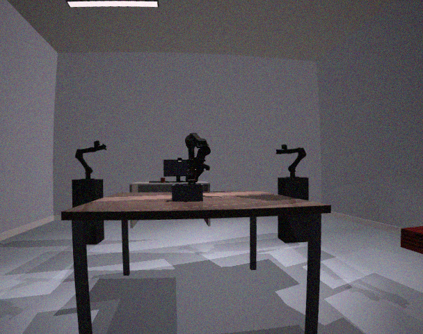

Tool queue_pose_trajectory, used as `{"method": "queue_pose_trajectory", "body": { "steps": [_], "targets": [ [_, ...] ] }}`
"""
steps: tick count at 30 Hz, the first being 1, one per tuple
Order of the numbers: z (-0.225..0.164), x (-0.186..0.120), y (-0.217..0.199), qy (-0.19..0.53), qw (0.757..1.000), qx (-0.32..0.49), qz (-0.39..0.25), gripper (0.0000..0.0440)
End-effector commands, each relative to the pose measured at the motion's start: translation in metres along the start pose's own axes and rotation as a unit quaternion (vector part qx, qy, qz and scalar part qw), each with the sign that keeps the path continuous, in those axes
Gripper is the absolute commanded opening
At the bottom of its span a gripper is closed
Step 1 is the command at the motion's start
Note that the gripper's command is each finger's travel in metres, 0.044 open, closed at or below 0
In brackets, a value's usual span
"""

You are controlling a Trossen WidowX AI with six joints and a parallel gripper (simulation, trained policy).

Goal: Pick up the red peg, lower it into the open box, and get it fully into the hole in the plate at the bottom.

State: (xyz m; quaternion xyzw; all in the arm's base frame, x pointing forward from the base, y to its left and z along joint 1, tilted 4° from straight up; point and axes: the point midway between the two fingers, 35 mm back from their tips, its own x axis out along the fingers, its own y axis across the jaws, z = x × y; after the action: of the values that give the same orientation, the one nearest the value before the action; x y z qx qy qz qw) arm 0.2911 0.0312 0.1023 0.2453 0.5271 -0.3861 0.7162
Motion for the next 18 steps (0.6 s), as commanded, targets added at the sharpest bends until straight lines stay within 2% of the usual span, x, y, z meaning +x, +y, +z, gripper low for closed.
{"method": "queue_pose_trajectory", "body": {
  "steps": [1,10,18],
  "targets": [
    [0.018,0.010,0.000,-0.003,1.000,0.003,-0.002,0.0000],
    [0.045,0.038,0.000,0.013,1.000,-0.012,0.002,0.0000],
    [0.050,0.065,0.001,0.038,0.998,-0.044,0.011,0.0000]
  ]
}}
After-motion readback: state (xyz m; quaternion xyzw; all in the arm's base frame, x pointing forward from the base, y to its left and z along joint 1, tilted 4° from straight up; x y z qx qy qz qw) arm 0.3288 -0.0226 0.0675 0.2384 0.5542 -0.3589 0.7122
